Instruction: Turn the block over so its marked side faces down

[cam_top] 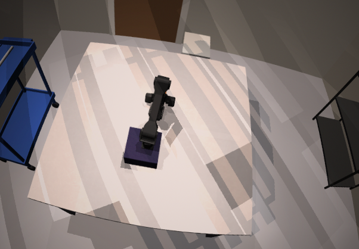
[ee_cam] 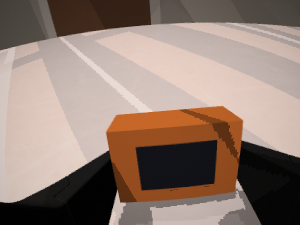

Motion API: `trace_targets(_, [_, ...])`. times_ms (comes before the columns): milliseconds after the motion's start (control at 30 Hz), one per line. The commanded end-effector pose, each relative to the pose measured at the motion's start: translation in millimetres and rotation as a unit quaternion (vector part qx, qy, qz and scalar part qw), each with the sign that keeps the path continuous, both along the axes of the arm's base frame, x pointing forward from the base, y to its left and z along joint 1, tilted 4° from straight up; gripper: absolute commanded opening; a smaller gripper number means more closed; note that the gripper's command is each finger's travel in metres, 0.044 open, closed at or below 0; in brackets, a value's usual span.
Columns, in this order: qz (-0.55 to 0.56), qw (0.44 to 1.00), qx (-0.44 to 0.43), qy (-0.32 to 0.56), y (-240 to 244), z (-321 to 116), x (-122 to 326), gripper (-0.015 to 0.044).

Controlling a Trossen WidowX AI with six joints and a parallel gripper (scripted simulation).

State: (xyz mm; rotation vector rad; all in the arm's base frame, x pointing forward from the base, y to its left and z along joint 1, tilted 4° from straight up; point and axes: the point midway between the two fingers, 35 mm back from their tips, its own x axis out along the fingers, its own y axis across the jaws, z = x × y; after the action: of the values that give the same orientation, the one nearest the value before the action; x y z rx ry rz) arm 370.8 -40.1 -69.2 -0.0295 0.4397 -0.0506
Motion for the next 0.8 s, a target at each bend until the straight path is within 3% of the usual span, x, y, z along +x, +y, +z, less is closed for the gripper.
trace_targets(0, [0.003,1.000,-0.001,-0.003,0.6,1.6,0.5,0.0341])
trace_targets(133, [0.003,1.000,-0.001,-0.003,0.6,1.6,0.5,0.0440])
trace_targets(767, [0.003,1.000,-0.001,-0.003,0.6,1.6,0.5,0.0440])
